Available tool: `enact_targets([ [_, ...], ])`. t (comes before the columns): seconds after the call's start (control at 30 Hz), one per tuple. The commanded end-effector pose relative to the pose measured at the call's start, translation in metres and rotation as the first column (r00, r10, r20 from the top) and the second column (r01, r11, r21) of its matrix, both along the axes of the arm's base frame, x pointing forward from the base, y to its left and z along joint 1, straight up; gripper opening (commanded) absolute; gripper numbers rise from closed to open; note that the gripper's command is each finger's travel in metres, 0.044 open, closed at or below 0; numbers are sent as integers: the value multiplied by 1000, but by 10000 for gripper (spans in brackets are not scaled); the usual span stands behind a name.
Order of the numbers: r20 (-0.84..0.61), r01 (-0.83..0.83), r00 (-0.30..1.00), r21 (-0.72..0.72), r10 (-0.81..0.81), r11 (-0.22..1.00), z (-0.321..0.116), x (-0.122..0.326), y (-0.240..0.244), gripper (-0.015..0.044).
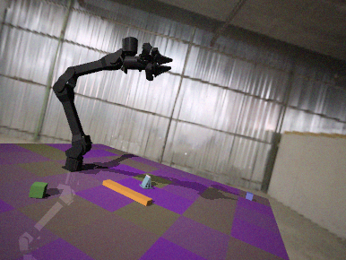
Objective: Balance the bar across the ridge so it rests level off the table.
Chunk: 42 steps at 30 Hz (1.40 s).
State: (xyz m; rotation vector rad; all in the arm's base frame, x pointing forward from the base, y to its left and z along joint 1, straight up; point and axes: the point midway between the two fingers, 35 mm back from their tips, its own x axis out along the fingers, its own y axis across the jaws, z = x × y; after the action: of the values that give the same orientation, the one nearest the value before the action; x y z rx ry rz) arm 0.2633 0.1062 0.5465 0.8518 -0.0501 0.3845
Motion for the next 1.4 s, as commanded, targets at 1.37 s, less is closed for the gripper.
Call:
enact_targets([
  [1.37,-927,-686,110,-332,-359,647,-434,16,-122,315],
])
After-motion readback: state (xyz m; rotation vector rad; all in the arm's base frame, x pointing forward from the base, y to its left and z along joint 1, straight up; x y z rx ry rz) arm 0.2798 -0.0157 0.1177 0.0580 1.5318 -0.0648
